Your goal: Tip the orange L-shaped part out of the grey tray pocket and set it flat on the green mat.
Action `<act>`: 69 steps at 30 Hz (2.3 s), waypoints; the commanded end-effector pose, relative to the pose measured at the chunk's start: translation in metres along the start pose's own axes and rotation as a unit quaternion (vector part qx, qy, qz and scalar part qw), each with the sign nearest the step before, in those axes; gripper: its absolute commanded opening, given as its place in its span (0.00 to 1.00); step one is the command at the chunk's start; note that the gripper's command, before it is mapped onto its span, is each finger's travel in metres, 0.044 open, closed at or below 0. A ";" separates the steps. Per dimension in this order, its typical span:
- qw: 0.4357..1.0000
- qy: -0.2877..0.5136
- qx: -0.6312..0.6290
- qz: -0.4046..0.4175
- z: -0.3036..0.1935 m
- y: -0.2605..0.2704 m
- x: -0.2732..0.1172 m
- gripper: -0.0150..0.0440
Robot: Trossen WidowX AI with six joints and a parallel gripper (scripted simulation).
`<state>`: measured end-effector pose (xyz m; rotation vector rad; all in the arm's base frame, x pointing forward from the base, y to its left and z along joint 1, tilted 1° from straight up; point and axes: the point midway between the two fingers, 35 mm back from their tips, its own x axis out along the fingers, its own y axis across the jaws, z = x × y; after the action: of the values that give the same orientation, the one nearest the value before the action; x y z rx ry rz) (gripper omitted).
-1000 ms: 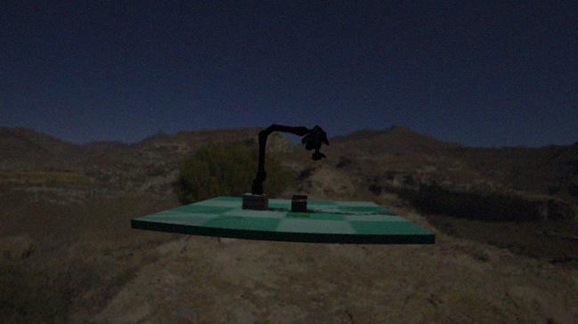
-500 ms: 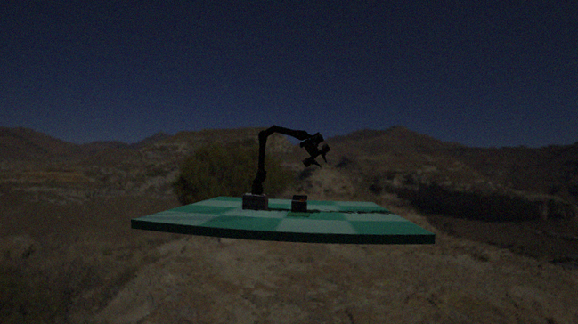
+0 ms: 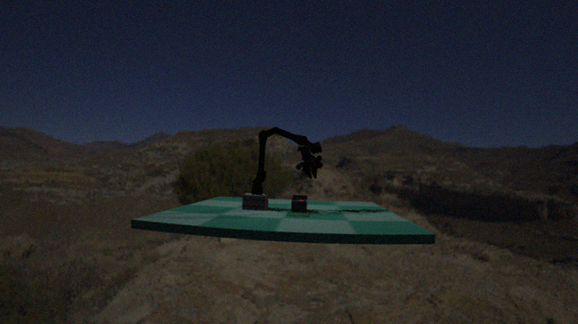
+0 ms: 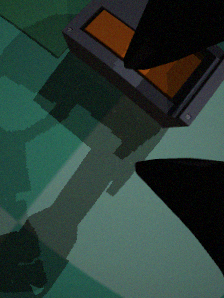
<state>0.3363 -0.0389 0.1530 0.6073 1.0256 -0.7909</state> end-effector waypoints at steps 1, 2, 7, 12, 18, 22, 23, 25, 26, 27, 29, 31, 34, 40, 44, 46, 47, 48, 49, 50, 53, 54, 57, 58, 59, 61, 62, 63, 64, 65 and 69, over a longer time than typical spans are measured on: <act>0.920 0.179 -0.347 0.045 -0.075 -0.026 0.018 0.56; 0.909 0.190 -0.368 0.053 -0.080 -0.028 0.019 0.56; 0.905 0.193 -0.375 0.056 -0.081 -0.029 0.019 0.56; 0.905 0.193 -0.375 0.056 -0.081 -0.029 0.019 0.56; 0.905 0.193 -0.375 0.056 -0.081 -0.029 0.019 0.56; 0.905 0.193 -0.375 0.056 -0.090 -0.028 0.043 0.56; 0.905 0.193 -0.375 0.056 -0.094 -0.028 0.053 0.56; 0.905 0.193 -0.375 0.056 -0.105 -0.031 0.077 0.56; 0.905 0.193 -0.375 0.056 -0.109 -0.032 0.084 0.56; 0.905 0.193 -0.375 0.056 -0.110 -0.032 0.087 0.56; 0.905 0.193 -0.375 0.056 -0.110 -0.032 0.087 0.56; 0.905 0.193 -0.375 0.056 -0.110 -0.032 0.087 0.56; 0.905 0.193 -0.375 0.056 -0.111 -0.032 0.088 0.56; 0.905 0.193 -0.375 0.056 -0.114 -0.032 0.097 0.56; 0.905 0.193 -0.375 0.056 -0.117 -0.033 0.103 0.56; 0.905 0.193 -0.375 0.056 -0.118 -0.033 0.106 0.56; 0.905 0.193 -0.375 0.055 -0.119 -0.033 0.107 0.56; 0.905 0.193 -0.375 0.055 -0.120 -0.033 0.109 0.56; 0.905 0.193 -0.375 0.055 -0.120 -0.033 0.110 0.56; 0.905 0.193 -0.375 0.055 -0.121 -0.033 0.112 0.56; 0.905 0.193 -0.375 0.055 -0.123 -0.034 0.116 0.56; 0.905 0.193 -0.375 0.055 -0.124 -0.034 0.118 0.56; 0.905 0.193 -0.375 0.055 -0.125 -0.034 0.120 0.56; 0.905 0.193 -0.375 0.055 -0.125 -0.034 0.120 0.56; 0.905 0.193 -0.375 0.055 -0.125 -0.034 0.120 0.56; 0.905 0.193 -0.375 0.055 -0.125 -0.034 0.120 0.56; 0.905 0.193 -0.375 0.055 -0.125 -0.034 0.120 0.56; 0.905 0.193 -0.375 0.055 -0.125 -0.034 0.120 0.56; 0.905 0.193 -0.375 0.055 -0.125 -0.034 0.120 0.56; 0.905 0.193 -0.375 0.055 -0.125 -0.034 0.120 0.56; 0.905 0.193 -0.375 0.055 -0.125 -0.034 0.120 0.56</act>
<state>0.2826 0.0019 -0.0053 0.1477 1.5208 -0.1257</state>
